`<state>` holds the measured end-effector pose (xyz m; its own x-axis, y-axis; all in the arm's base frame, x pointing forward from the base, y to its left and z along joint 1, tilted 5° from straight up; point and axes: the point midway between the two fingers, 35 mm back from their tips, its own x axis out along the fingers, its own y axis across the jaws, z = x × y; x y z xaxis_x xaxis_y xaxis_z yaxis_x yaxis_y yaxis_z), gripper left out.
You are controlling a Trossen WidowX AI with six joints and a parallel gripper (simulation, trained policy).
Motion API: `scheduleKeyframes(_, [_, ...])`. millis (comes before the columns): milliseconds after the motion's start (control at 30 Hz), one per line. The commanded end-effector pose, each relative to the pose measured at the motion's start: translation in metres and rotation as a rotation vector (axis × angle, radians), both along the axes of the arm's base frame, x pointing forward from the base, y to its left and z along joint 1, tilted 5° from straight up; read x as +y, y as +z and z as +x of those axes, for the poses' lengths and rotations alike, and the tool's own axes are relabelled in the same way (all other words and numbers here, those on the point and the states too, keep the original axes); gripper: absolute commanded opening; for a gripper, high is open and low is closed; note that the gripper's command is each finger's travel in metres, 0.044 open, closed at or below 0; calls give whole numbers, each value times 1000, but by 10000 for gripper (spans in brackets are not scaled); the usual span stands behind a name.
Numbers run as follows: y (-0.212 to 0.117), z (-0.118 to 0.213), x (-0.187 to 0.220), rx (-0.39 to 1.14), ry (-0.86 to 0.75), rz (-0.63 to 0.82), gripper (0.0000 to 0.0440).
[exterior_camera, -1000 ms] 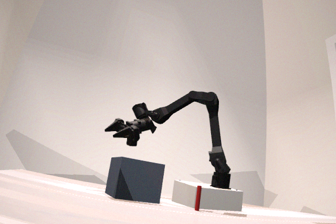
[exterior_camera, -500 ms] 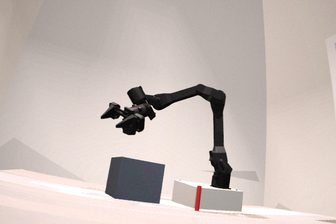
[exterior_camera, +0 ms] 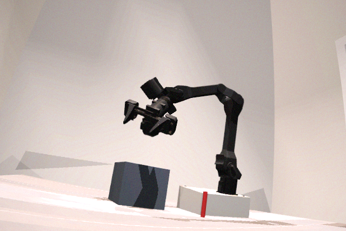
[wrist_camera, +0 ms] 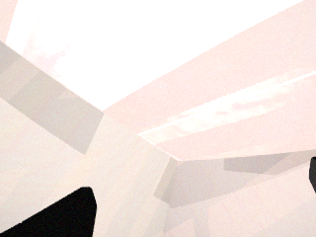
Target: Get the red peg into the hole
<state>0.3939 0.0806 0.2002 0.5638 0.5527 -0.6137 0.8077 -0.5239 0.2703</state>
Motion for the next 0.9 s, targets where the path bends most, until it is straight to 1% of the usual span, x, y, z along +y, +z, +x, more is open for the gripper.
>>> scheduleKeyframes(0, [-6,-17,19,41,46,-28,437])
scheduleKeyframes(200, [-16,-59,54,121,152,-102,435])
scheduleKeyframes(400, [-28,-103,73,193,251,-194,431])
scheduleKeyframes(600, [-42,-143,80,261,343,-297,428])
scheduleKeyframes(867, [-60,-186,77,346,451,-432,426])
